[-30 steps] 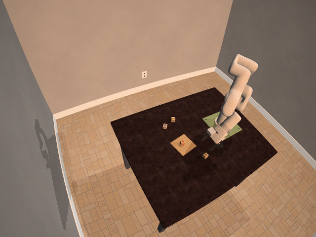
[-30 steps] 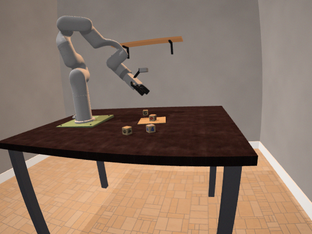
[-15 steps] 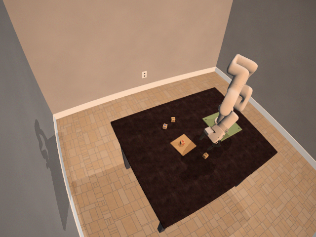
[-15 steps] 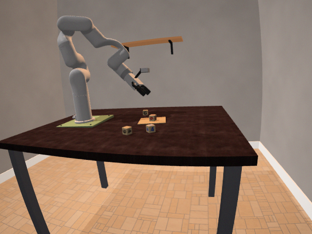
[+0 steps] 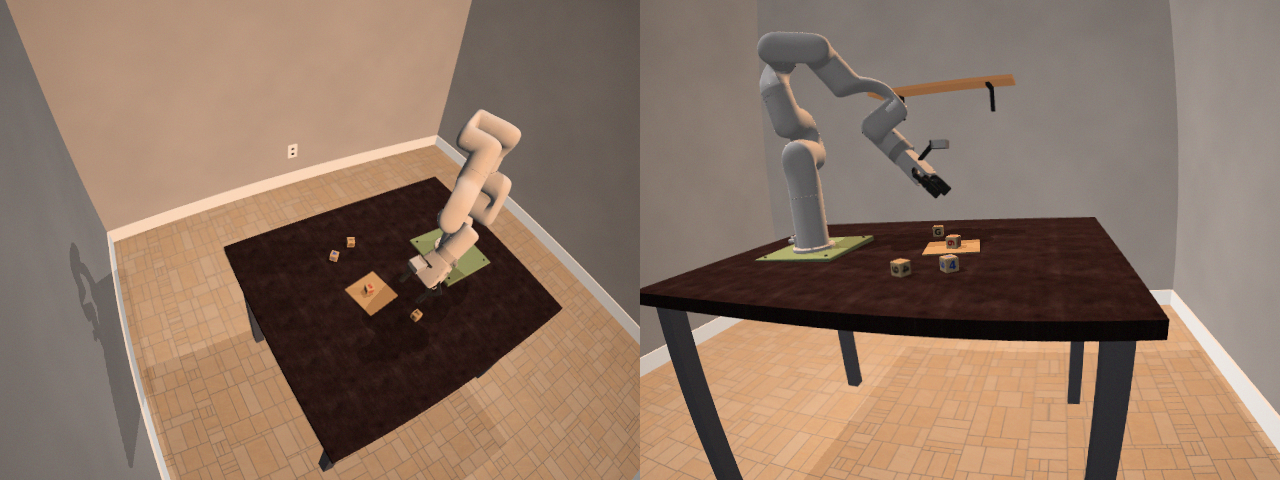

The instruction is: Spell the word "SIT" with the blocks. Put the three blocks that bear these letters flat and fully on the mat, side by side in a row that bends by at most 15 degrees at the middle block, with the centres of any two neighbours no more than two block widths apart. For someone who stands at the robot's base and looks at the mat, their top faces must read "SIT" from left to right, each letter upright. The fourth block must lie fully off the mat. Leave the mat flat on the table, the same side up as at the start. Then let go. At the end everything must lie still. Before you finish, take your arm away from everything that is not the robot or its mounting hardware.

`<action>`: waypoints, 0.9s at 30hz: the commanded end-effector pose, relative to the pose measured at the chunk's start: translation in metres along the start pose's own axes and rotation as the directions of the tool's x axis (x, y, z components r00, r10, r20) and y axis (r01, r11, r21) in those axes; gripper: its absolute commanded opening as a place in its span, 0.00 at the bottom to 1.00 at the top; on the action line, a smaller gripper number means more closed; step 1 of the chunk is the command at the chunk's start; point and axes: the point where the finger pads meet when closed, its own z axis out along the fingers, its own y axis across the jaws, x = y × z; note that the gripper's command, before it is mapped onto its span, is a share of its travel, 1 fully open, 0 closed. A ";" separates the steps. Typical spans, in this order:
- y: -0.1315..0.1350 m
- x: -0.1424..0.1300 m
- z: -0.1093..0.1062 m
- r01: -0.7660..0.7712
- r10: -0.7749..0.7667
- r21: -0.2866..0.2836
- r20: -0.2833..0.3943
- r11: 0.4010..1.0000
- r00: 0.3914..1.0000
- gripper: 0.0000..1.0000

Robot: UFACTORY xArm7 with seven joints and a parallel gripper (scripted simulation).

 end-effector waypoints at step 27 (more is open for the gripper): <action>0.046 0.020 0.019 -0.003 0.003 0.008 0.005 1.000 1.000 1.00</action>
